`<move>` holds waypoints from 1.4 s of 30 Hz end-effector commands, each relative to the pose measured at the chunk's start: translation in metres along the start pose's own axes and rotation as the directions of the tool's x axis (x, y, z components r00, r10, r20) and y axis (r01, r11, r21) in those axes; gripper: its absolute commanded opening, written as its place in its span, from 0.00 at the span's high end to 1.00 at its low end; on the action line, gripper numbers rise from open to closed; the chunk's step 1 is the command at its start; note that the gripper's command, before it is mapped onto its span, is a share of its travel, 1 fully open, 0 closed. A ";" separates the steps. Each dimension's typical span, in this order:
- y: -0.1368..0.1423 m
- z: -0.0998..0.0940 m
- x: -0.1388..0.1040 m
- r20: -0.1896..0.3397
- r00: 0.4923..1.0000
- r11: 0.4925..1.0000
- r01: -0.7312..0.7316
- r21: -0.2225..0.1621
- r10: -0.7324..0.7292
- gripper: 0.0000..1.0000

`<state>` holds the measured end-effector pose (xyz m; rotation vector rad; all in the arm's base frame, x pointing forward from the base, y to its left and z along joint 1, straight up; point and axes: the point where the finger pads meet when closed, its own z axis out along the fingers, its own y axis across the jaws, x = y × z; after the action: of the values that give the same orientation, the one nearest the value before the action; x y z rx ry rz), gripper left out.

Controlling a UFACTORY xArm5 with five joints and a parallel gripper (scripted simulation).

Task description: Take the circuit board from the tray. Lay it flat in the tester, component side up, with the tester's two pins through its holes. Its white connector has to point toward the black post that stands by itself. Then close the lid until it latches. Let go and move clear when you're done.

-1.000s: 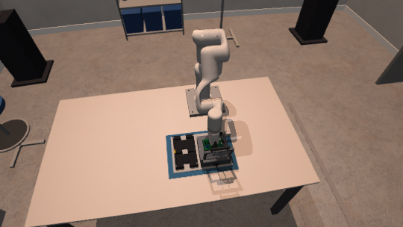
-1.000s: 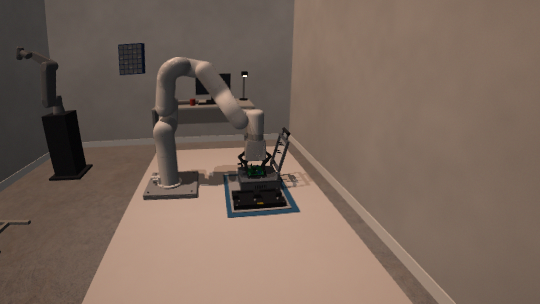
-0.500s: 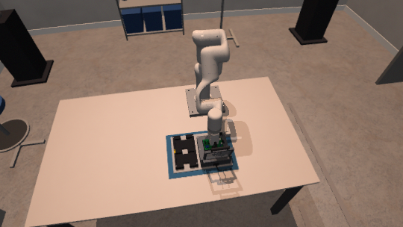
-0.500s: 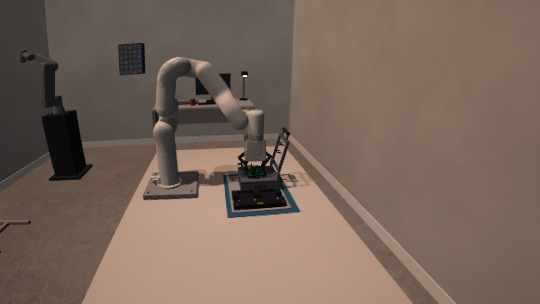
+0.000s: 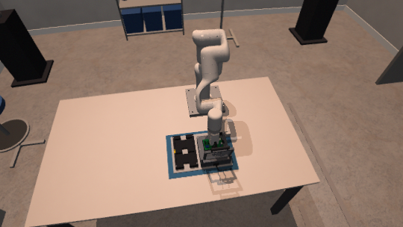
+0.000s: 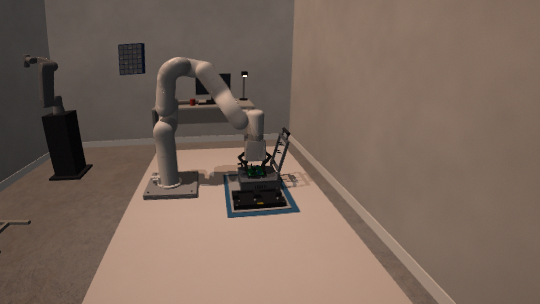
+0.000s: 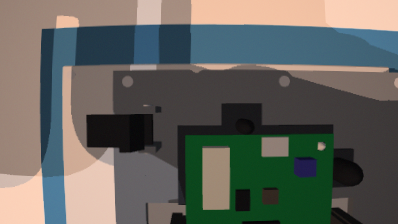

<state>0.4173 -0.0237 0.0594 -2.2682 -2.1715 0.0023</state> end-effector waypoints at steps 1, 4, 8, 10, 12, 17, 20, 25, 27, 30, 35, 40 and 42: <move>0.002 -0.002 0.000 0.000 1.000 1.000 0.000 -0.007 0.000 0.21; 0.002 -0.002 0.000 0.000 1.000 1.000 0.000 -0.007 0.000 0.21; 0.002 -0.001 0.000 0.000 1.000 1.000 0.000 -0.007 0.000 0.21; 0.002 0.000 0.000 0.000 1.000 1.000 0.000 -0.007 0.000 0.21; 0.002 0.000 0.000 0.000 1.000 1.000 0.000 -0.007 0.000 0.21; 0.002 0.001 0.000 0.000 1.000 1.000 0.000 -0.007 0.000 0.21; 0.002 0.001 0.000 0.000 1.000 1.000 0.000 -0.007 0.000 0.21; 0.002 0.001 0.000 0.000 1.000 1.000 0.000 -0.007 0.000 0.00; 0.002 0.001 0.000 0.000 1.000 1.000 0.000 -0.007 0.000 0.00; 0.002 0.001 0.000 0.000 1.000 1.000 0.000 -0.007 0.000 0.00; 0.002 0.001 0.000 0.000 1.000 1.000 0.000 -0.007 0.000 0.00; 0.002 0.001 0.000 0.000 1.000 1.000 0.000 -0.007 0.000 0.00; 0.002 0.001 0.000 0.000 1.000 1.000 0.000 -0.007 0.000 0.00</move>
<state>0.4183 -0.0237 0.0572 -2.2698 -2.1731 -0.0010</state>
